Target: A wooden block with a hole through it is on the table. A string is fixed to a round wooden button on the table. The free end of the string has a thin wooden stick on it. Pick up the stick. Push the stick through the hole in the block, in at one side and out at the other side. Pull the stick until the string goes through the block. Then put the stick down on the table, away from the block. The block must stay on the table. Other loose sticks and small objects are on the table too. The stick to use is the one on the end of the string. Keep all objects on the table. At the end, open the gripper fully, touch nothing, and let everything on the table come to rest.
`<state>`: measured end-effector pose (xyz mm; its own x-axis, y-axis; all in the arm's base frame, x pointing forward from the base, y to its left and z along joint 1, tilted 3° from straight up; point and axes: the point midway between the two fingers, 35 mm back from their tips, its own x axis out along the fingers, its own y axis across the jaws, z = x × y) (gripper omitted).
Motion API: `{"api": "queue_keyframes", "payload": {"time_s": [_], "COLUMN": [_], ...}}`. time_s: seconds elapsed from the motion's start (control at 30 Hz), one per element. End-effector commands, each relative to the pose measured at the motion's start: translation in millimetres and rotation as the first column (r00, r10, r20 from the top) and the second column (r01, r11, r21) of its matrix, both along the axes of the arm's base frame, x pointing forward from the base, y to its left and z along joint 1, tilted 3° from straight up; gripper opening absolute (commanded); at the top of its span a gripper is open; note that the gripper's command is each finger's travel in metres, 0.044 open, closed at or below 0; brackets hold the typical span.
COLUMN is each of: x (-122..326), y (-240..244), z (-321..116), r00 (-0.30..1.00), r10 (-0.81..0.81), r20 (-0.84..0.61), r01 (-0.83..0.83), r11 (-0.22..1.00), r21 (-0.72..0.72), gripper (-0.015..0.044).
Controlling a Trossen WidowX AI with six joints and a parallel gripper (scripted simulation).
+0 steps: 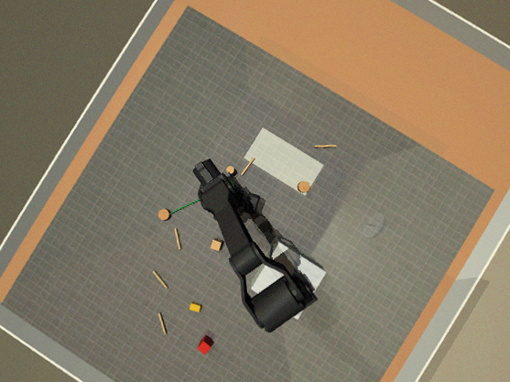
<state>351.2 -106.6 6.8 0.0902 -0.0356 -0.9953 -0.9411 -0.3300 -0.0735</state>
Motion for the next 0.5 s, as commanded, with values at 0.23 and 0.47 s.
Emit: {"api": "queue_keyframes", "payload": {"time_s": [0.23,0.47], "x": [-4,-7], "y": [15,25], "z": [-2,-2], "r00": [1.000,1.000], "r10": [-0.003,-0.003], "r20": [-0.002,-0.003], "r01": [0.003,0.003], "r11": [1.000,1.000], "r21": [0.002,0.003], "gripper": [0.0000,0.0000]}}
